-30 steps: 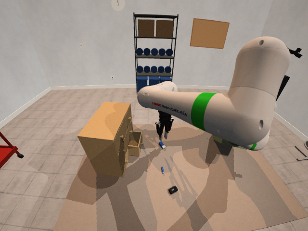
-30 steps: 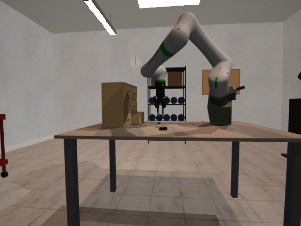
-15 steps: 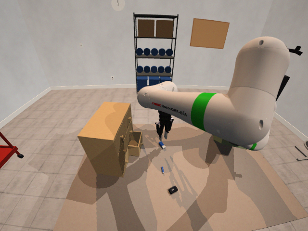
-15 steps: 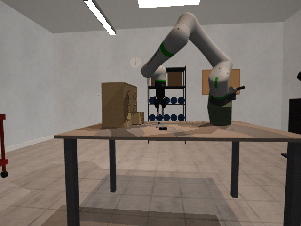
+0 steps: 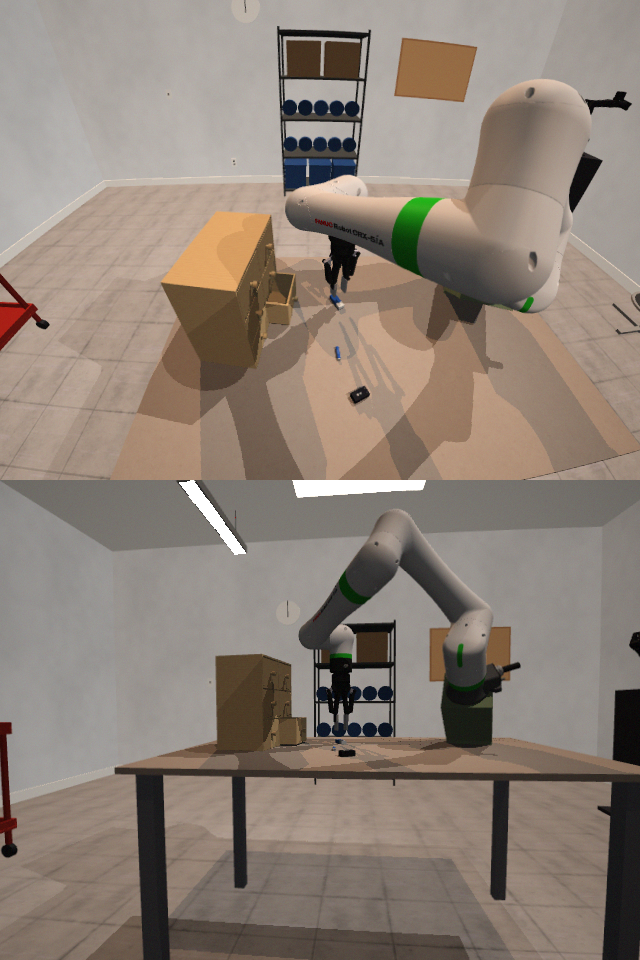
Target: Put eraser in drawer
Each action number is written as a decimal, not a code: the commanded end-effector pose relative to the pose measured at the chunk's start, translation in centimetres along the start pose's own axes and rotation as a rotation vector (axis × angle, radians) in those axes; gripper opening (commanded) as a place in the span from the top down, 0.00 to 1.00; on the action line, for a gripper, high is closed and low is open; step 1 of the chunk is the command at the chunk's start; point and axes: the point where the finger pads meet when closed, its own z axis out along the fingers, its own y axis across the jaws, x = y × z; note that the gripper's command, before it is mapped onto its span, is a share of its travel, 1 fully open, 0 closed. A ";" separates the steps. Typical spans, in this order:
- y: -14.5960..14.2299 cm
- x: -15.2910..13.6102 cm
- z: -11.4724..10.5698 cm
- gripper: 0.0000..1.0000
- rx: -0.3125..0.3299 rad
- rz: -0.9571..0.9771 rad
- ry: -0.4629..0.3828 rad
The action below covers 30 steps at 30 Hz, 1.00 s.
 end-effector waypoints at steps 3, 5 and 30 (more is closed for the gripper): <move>-0.1 0.1 1.5 0.77 0.000 0.000 0.000; -0.1 0.1 1.5 0.77 0.000 0.000 0.000; -0.1 0.1 3.2 0.77 0.000 0.000 0.000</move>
